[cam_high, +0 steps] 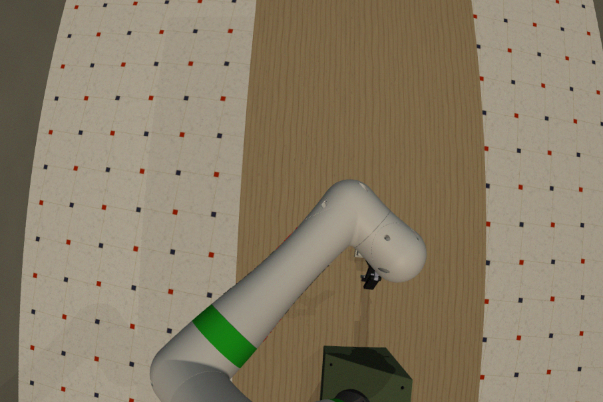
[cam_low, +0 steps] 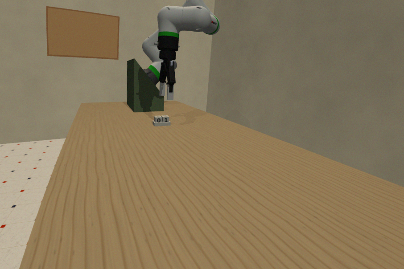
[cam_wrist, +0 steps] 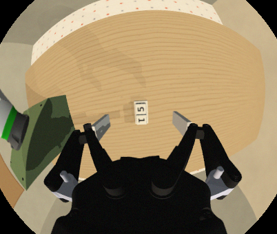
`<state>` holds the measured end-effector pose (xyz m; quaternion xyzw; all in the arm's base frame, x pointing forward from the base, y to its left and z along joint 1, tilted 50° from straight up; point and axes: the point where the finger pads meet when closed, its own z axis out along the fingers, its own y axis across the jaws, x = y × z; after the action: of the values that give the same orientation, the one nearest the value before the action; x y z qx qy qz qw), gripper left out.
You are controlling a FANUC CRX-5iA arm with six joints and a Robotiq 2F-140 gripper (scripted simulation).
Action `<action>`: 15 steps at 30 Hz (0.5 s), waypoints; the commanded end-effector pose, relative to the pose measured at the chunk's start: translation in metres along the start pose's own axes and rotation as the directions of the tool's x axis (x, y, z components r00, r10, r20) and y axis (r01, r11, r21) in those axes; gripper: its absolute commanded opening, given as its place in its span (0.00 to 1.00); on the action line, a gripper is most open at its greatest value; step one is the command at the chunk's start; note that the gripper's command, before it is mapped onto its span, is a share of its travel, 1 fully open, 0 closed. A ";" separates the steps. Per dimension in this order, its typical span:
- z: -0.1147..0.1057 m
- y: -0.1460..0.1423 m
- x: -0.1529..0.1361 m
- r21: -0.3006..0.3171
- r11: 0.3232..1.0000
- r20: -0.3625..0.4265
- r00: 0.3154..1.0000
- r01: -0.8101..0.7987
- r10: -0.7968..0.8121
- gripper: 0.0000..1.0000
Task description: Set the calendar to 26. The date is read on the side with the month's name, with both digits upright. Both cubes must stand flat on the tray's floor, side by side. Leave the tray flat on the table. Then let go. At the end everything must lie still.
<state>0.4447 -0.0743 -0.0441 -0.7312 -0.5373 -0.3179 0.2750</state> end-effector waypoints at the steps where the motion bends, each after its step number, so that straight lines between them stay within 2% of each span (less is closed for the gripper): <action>1: 0.000 0.000 0.000 0.000 1.000 0.000 1.000 0.000 0.000 1.00; 15: -0.002 0.000 0.000 0.000 1.000 0.000 1.000 0.000 0.000 1.00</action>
<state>0.4446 -0.0749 -0.0436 -0.7312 -0.5372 -0.3179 0.2750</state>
